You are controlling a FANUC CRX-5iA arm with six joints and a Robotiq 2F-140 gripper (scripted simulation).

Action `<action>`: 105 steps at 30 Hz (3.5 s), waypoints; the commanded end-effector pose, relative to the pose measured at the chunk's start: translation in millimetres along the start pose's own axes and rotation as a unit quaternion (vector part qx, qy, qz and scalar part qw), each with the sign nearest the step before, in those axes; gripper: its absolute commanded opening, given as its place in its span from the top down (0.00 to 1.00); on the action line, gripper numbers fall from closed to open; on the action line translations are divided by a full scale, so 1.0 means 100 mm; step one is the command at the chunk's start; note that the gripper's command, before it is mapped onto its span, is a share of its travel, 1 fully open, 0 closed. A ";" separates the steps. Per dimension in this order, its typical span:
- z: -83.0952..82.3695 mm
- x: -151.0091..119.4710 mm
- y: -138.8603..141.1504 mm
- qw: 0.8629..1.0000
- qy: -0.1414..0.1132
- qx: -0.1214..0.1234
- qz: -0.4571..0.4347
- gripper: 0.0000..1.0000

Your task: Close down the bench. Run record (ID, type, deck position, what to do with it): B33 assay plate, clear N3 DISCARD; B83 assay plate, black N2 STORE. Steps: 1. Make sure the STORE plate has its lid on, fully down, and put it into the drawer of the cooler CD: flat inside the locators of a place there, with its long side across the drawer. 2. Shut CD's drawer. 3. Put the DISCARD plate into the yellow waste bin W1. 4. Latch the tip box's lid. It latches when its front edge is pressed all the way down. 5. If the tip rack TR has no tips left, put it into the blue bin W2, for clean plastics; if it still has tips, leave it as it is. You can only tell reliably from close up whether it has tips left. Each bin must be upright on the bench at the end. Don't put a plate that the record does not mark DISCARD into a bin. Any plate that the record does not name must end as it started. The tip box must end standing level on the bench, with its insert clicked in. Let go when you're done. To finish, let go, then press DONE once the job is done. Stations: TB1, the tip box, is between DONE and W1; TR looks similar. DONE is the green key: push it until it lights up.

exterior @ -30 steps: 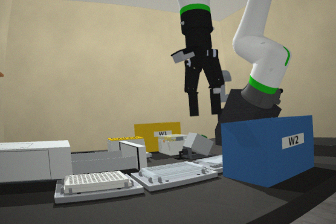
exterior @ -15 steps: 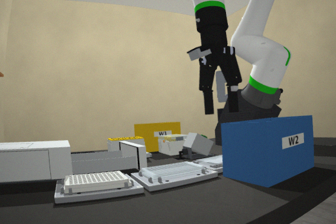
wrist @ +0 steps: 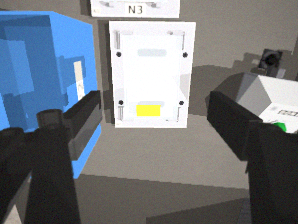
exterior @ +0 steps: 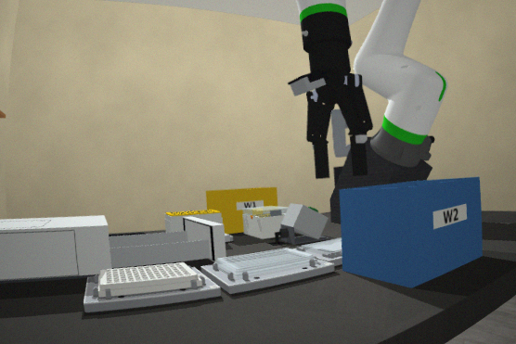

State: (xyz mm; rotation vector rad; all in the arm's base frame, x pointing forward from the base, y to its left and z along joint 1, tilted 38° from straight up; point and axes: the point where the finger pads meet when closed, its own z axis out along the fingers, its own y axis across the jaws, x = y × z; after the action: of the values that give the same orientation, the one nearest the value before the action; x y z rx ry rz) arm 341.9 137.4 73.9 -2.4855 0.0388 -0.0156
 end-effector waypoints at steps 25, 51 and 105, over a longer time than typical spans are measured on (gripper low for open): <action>0.34 0.00 0.00 1.000 0.001 0.000 0.000 0.30; 0.64 0.00 0.00 1.000 0.001 0.000 0.000 0.30; 1.21 0.01 0.00 1.000 0.001 0.000 0.000 0.30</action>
State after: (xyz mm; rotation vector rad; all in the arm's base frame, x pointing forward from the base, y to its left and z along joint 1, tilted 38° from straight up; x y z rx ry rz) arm 344.3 208.7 -18.8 -2.4855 0.0385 -0.0158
